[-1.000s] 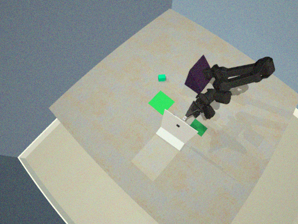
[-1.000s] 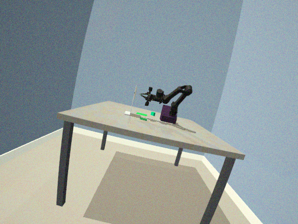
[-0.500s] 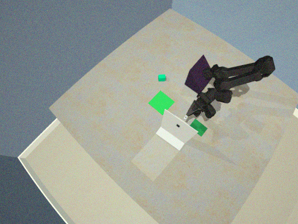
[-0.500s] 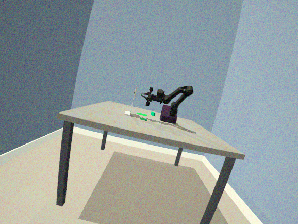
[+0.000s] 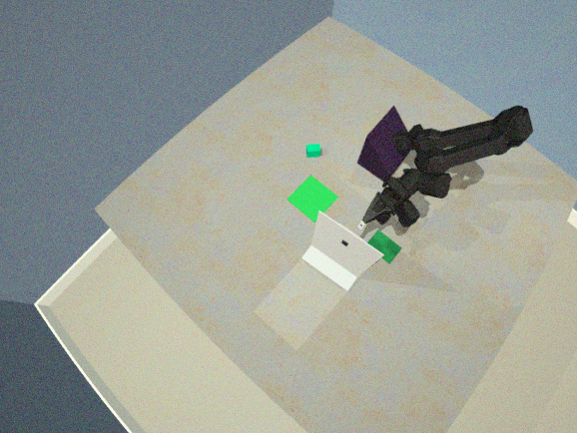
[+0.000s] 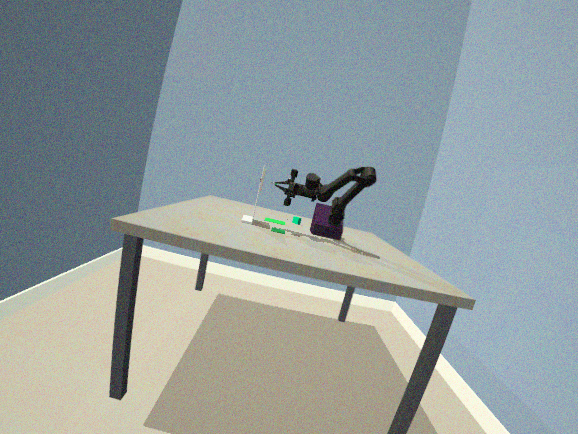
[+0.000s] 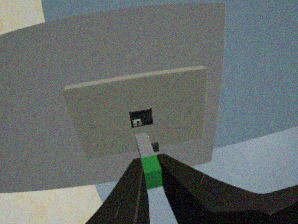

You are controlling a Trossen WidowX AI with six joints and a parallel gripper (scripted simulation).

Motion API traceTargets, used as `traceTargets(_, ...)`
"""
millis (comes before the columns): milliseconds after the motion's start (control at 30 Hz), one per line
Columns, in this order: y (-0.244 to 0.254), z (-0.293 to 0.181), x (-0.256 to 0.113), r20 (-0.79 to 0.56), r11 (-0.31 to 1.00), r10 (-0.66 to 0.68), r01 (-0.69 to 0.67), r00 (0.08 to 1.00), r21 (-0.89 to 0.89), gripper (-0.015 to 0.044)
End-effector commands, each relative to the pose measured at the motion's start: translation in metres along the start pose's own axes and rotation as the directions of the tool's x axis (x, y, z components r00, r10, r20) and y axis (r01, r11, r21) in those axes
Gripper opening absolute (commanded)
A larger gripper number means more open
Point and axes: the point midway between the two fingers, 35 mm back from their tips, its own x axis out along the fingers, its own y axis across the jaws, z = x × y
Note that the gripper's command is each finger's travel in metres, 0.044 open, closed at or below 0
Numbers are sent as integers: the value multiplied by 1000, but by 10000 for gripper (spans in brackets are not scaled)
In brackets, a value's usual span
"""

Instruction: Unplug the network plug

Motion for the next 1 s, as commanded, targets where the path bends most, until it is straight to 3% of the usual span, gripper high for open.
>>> traceTargets(0,1,-2,-2,-6,1000,0,0,1000,1,0)
traceTargets(967,1,-2,-13,-7,1000,1,-1,1000,1,0)
